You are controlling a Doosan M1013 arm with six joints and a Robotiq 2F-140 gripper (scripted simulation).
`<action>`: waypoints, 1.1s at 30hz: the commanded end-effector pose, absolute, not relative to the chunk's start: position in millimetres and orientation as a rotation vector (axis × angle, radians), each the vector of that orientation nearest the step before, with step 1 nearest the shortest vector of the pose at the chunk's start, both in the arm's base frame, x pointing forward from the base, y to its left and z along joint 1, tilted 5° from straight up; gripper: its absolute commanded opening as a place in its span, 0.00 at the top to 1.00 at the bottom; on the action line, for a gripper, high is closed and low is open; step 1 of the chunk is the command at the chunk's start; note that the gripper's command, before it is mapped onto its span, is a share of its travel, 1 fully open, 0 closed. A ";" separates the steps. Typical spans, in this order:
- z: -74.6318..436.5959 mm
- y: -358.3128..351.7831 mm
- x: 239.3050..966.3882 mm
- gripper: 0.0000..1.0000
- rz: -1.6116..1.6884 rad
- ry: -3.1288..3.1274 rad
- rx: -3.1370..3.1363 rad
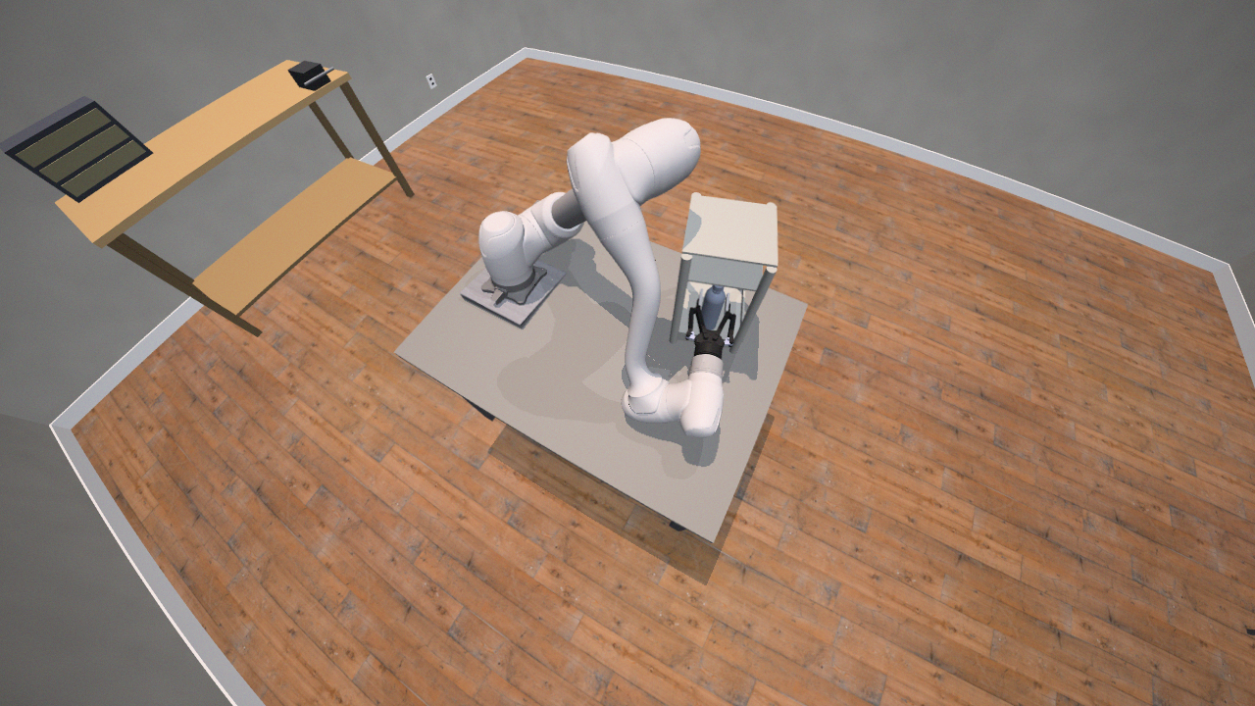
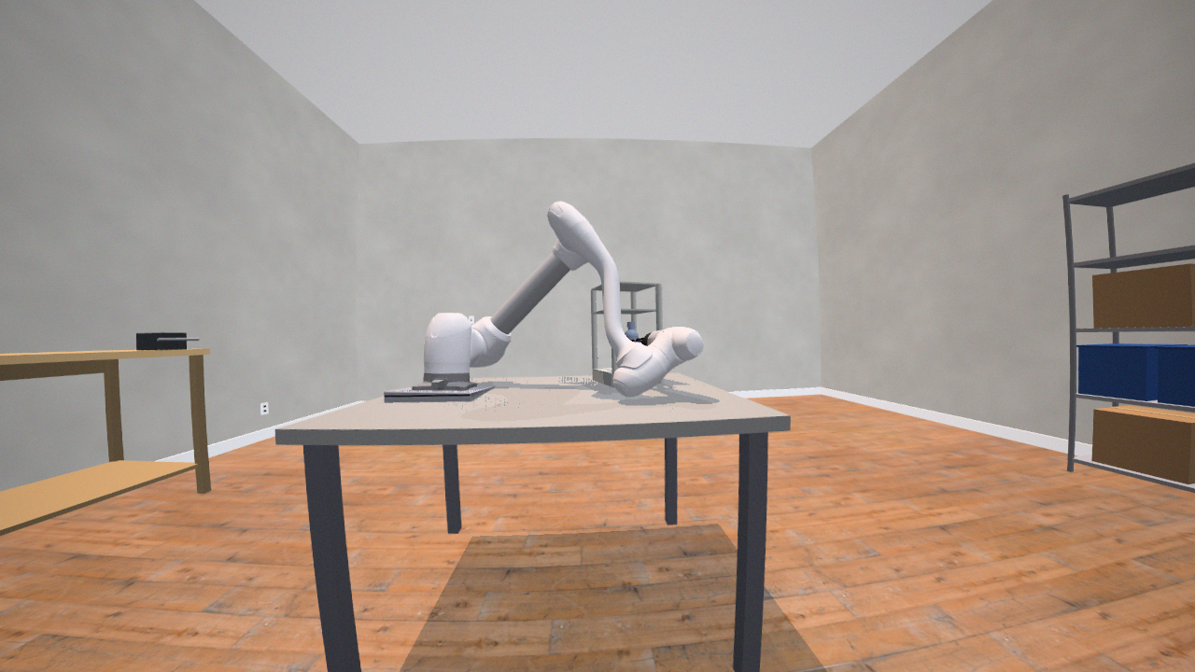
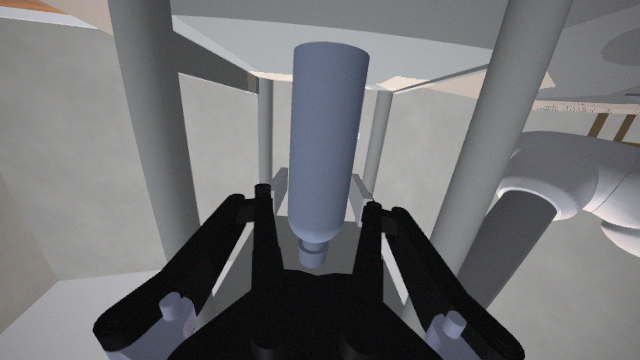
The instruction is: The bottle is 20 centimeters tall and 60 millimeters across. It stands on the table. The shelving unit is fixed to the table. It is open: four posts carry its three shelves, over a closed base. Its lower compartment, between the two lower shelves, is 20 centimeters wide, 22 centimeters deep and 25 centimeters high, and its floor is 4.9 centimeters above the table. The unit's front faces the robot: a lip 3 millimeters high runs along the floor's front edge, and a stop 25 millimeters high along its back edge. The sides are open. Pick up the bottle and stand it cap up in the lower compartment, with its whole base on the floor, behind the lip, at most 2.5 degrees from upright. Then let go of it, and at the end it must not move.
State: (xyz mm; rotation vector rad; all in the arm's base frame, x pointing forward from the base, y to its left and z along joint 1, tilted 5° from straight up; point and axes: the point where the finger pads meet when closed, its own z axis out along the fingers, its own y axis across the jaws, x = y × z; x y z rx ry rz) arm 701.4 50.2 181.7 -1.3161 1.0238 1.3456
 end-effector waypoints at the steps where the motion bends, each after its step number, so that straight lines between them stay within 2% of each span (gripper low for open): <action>1: 186.8 49.8 701.2 0.52 1.346 1.024 -1.316; 11: 202.3 48.6 700.6 0.52 1.346 1.024 -1.316; 33: 202.5 46.5 701.0 0.52 1.346 1.024 -1.316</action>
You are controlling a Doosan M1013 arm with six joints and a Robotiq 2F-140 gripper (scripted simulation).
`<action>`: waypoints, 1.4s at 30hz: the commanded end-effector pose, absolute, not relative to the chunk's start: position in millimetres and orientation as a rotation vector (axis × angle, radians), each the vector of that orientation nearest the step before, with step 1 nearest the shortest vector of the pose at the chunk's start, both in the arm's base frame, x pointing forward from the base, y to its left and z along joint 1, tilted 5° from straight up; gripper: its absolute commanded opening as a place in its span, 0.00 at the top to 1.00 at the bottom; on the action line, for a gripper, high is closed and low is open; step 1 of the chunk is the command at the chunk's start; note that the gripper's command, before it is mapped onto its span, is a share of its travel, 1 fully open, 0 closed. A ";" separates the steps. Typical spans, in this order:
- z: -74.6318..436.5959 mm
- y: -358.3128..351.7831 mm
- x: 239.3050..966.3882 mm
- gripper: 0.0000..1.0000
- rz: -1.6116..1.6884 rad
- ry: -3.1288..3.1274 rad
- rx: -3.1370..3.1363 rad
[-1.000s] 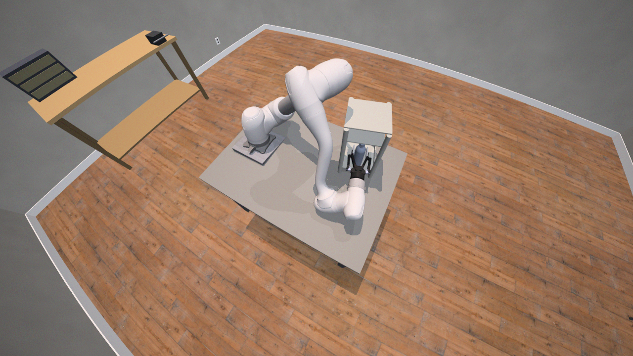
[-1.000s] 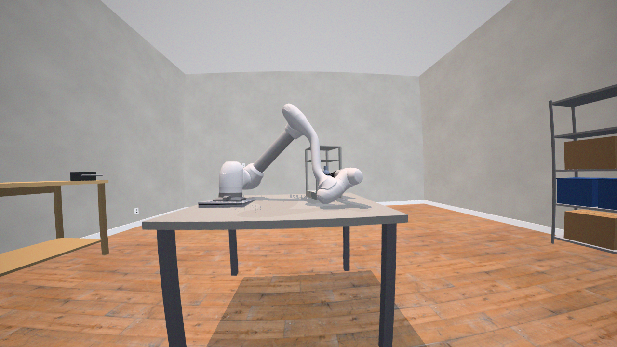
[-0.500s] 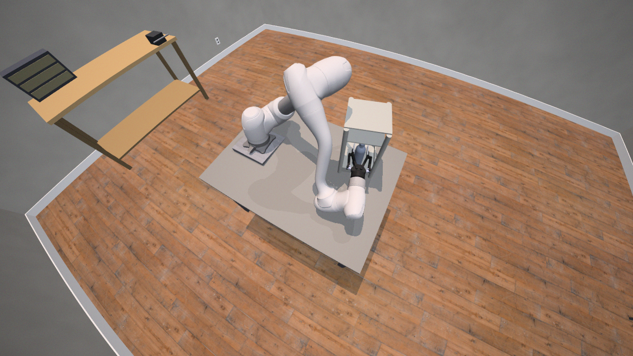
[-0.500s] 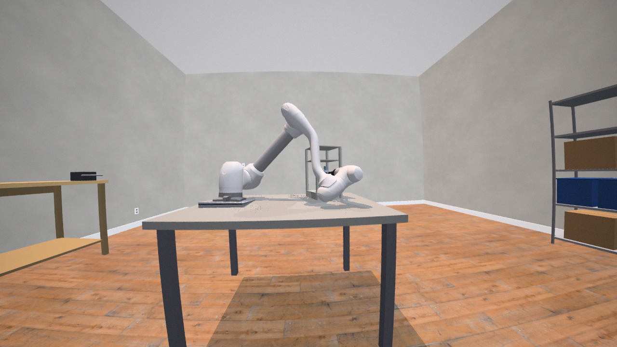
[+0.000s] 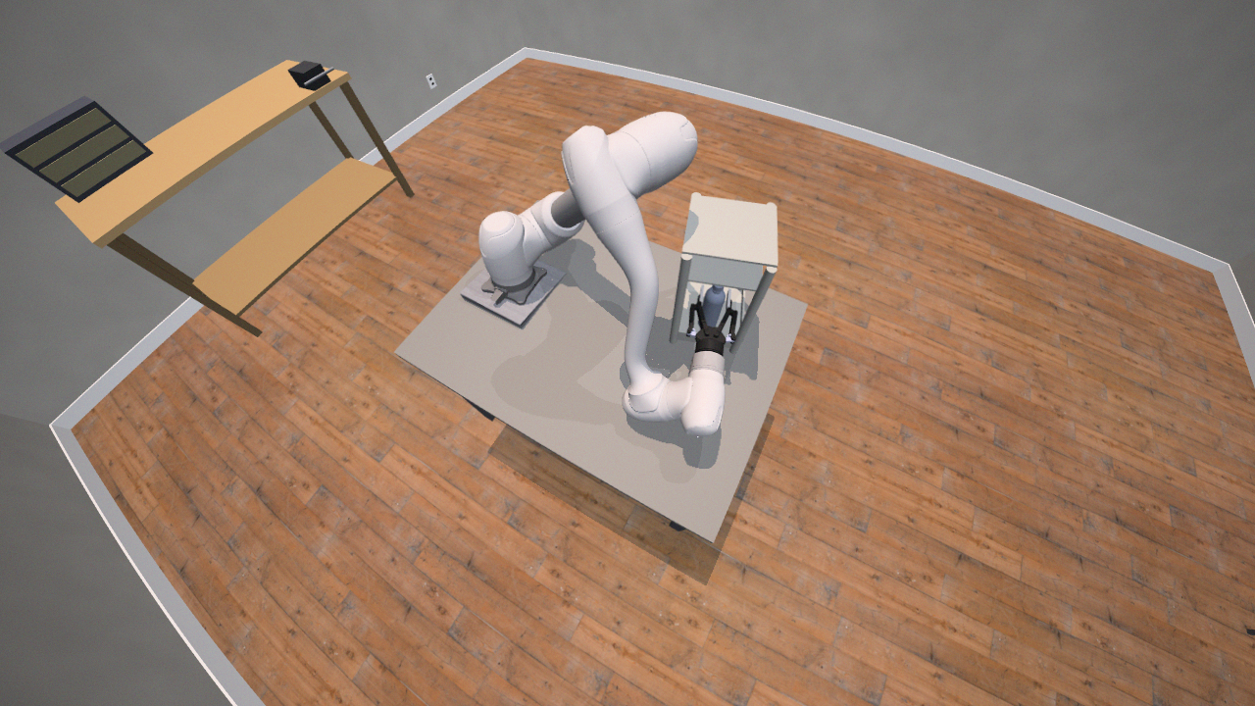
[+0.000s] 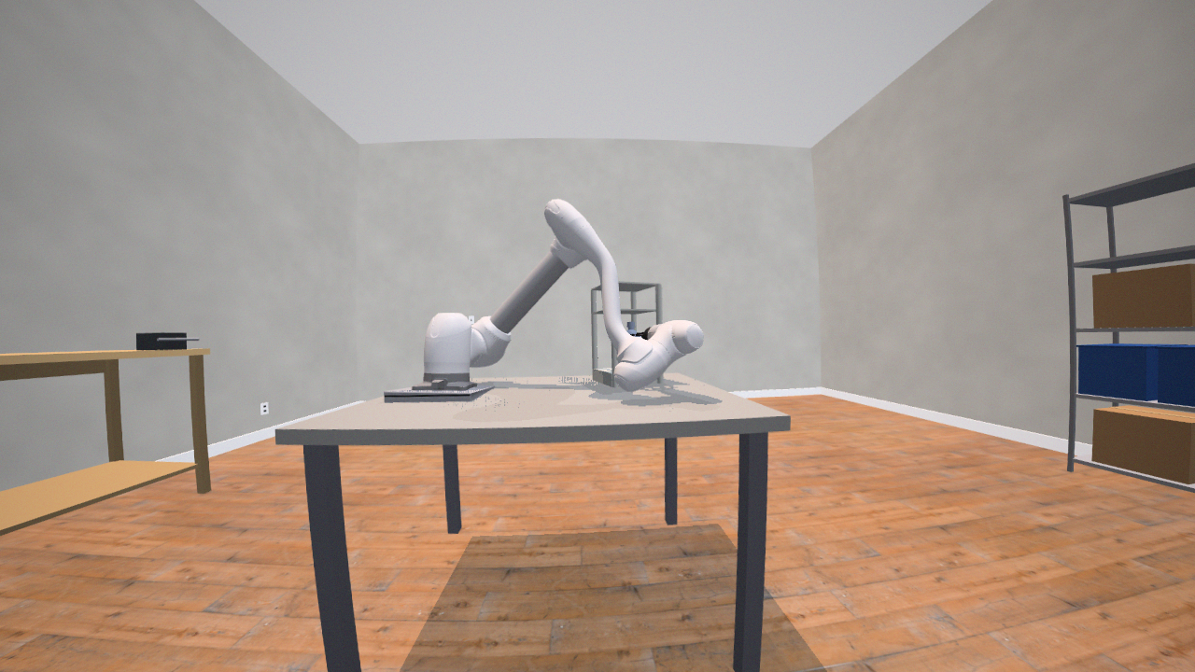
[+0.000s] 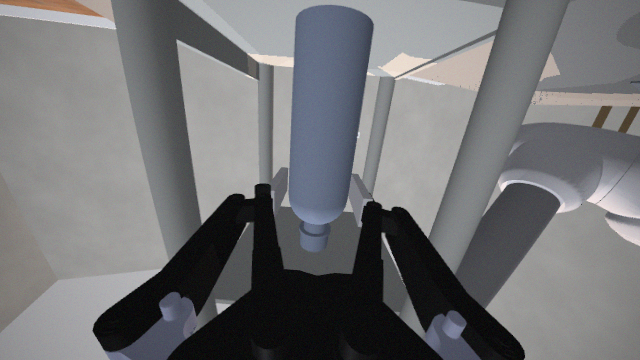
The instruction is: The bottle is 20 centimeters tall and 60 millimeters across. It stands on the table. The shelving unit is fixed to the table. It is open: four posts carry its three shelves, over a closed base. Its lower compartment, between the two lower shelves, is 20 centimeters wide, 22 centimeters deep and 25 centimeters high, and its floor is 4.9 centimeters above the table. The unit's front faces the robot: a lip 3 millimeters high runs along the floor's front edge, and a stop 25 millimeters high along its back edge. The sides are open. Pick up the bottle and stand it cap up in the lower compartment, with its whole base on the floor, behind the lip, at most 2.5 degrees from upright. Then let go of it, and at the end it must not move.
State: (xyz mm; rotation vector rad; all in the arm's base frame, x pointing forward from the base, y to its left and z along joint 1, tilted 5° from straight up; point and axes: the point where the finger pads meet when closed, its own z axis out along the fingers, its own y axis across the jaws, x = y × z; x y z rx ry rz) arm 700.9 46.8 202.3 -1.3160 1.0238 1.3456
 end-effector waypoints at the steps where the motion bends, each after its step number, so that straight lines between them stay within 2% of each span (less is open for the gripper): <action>1: 202.5 46.2 701.0 0.52 1.346 1.024 -1.316; 42: 200.7 19.8 706.2 0.52 1.346 1.024 -1.316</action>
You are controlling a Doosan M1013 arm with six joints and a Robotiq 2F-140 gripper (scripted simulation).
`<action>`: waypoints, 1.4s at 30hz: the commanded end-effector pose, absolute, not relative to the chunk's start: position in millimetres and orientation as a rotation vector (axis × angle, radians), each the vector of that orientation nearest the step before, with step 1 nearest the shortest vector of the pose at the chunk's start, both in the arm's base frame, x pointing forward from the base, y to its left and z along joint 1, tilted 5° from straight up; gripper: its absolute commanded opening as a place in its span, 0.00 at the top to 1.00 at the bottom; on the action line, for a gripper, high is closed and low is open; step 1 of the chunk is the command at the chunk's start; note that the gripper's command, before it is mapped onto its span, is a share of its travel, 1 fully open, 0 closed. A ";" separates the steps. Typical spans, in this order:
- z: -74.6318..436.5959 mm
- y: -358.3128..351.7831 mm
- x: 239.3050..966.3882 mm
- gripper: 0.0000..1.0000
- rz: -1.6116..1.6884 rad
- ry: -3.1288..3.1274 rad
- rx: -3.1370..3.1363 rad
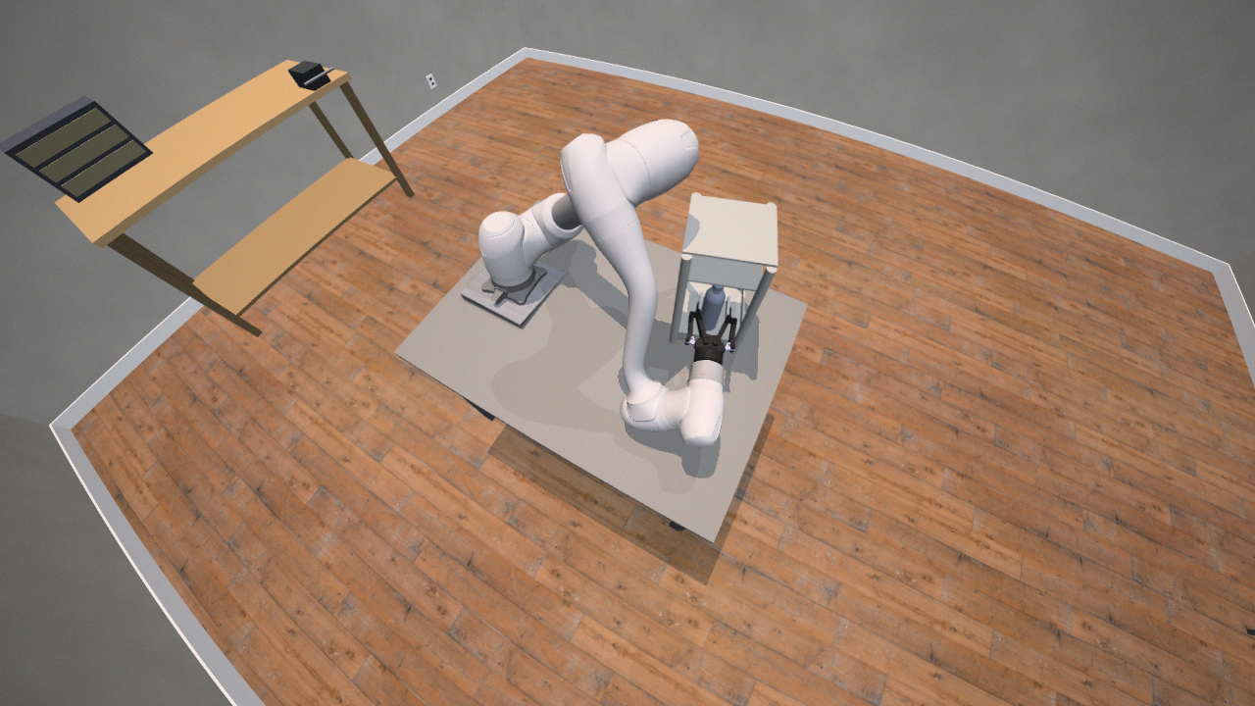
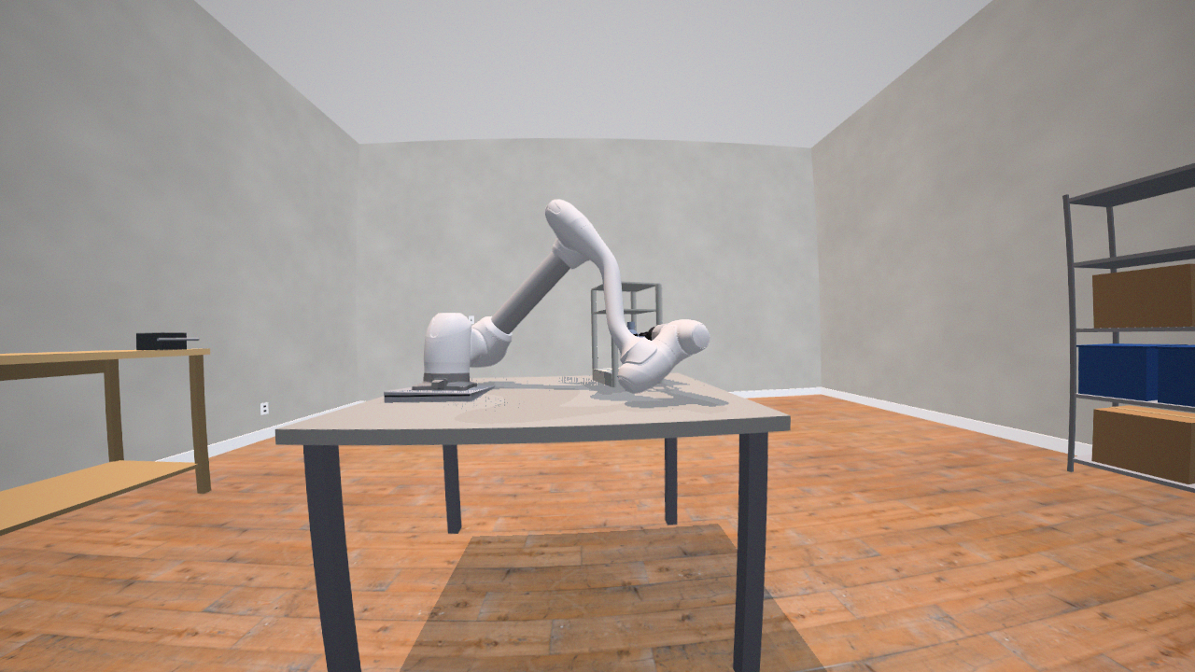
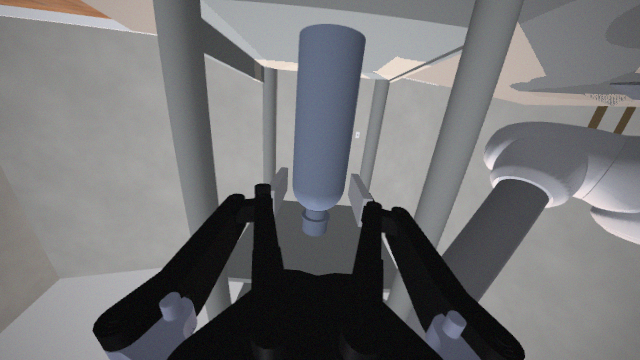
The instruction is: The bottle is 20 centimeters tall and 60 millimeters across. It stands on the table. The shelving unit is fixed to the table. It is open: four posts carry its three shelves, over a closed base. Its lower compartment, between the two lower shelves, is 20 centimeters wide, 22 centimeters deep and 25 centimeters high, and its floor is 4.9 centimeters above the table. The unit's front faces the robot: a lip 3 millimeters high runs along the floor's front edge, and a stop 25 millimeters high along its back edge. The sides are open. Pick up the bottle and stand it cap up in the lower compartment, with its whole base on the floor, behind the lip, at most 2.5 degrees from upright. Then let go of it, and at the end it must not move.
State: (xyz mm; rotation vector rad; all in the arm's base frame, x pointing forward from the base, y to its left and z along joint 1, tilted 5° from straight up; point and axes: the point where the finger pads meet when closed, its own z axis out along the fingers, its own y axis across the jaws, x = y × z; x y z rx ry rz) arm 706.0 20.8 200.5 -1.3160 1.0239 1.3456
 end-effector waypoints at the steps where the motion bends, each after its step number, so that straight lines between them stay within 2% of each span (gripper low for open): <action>1: 200.6 18.7 706.4 0.52 1.346 1.024 -1.316; 42: 198.7 -8.6 711.8 0.52 1.346 1.024 -1.316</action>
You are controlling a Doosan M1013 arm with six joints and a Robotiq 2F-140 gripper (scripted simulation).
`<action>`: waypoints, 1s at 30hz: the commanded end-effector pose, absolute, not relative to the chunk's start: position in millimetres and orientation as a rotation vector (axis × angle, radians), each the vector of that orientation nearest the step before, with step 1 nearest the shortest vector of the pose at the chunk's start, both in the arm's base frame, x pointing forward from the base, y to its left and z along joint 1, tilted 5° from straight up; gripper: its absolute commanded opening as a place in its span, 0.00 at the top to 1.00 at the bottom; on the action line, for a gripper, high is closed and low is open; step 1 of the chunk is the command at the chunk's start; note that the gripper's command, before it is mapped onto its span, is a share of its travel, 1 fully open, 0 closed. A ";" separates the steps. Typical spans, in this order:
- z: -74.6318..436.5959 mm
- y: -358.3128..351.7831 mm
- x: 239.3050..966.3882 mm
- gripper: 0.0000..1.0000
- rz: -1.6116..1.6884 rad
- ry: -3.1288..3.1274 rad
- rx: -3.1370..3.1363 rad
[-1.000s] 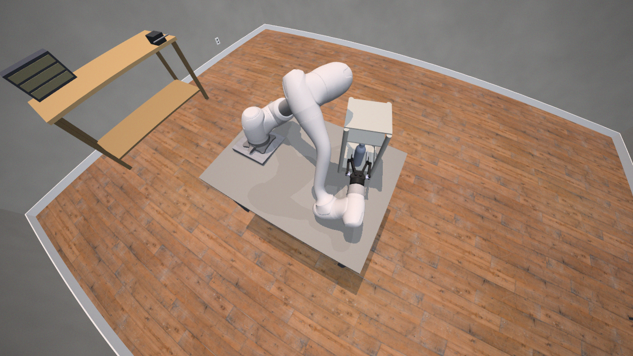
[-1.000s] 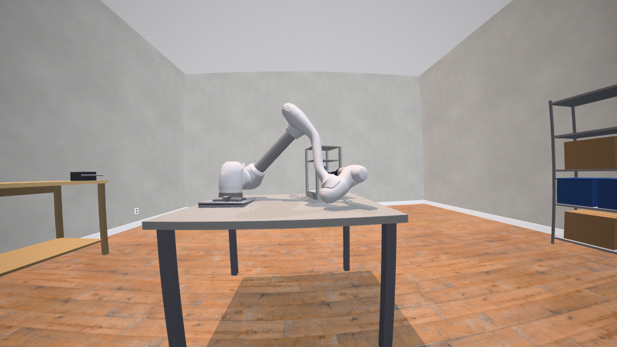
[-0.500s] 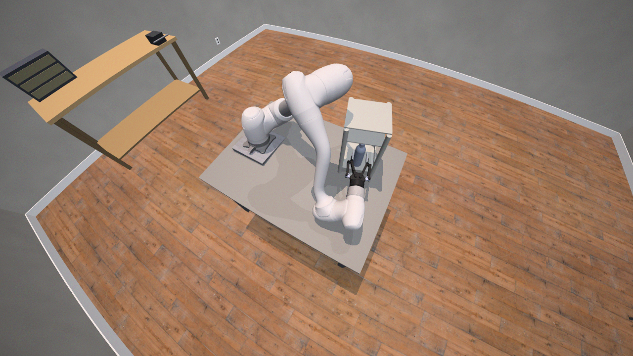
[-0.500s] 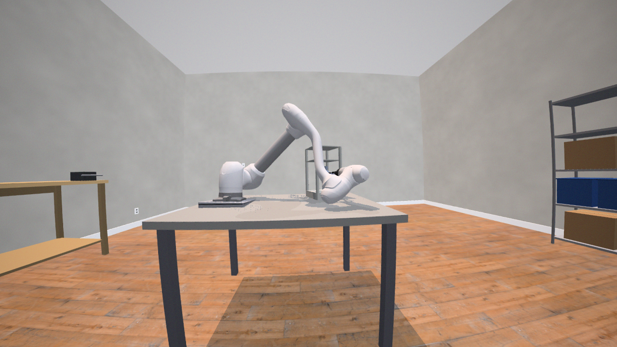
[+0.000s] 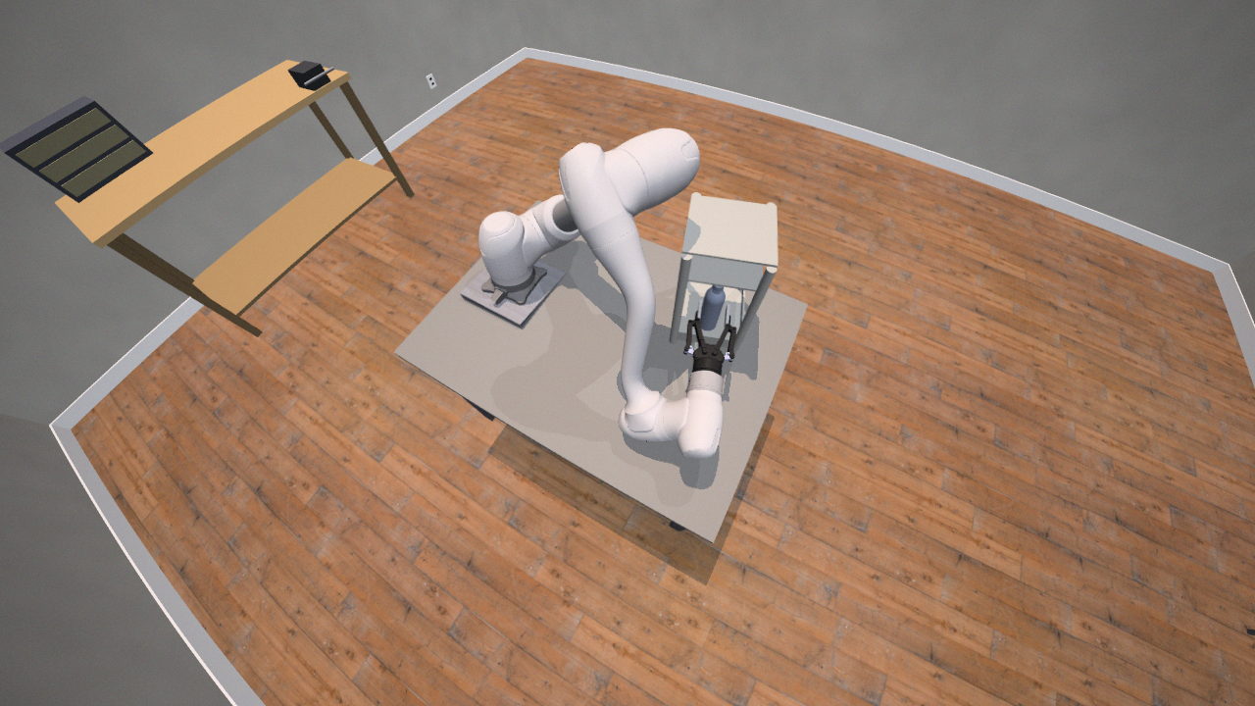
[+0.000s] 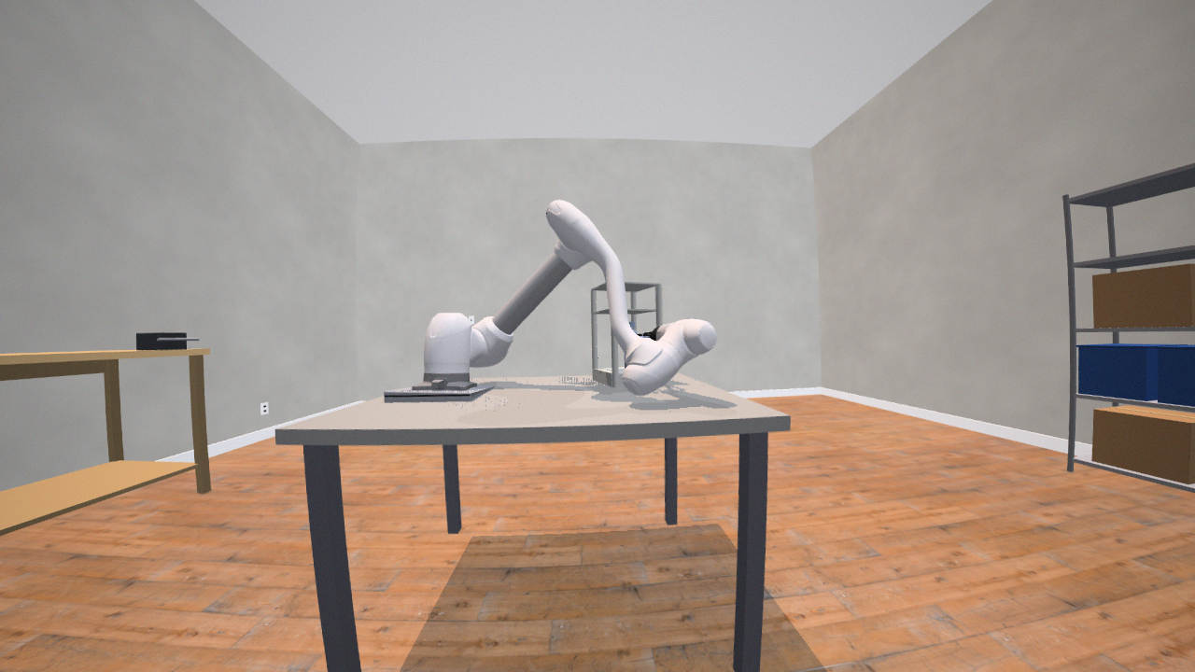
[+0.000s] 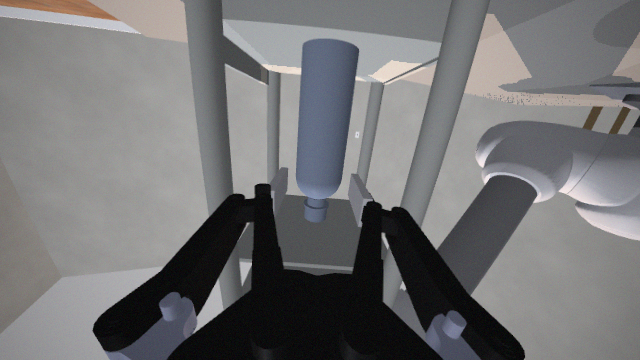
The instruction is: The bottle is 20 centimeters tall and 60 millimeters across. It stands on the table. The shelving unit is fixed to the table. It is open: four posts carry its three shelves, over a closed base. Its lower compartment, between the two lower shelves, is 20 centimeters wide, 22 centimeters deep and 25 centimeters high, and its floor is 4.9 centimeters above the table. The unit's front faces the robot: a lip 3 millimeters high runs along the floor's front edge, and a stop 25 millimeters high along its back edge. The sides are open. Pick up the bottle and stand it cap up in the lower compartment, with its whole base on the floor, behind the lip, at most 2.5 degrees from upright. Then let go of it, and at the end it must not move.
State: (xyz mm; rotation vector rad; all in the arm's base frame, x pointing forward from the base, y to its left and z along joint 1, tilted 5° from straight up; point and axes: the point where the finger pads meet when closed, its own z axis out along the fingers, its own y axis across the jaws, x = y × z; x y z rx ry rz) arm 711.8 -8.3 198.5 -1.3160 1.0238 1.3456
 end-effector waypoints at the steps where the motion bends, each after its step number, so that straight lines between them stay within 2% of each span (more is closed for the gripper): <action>1: 198.7 -8.9 711.9 0.52 1.346 1.024 -1.316; 30: 198.4 -14.1 712.9 0.52 1.346 1.024 -1.316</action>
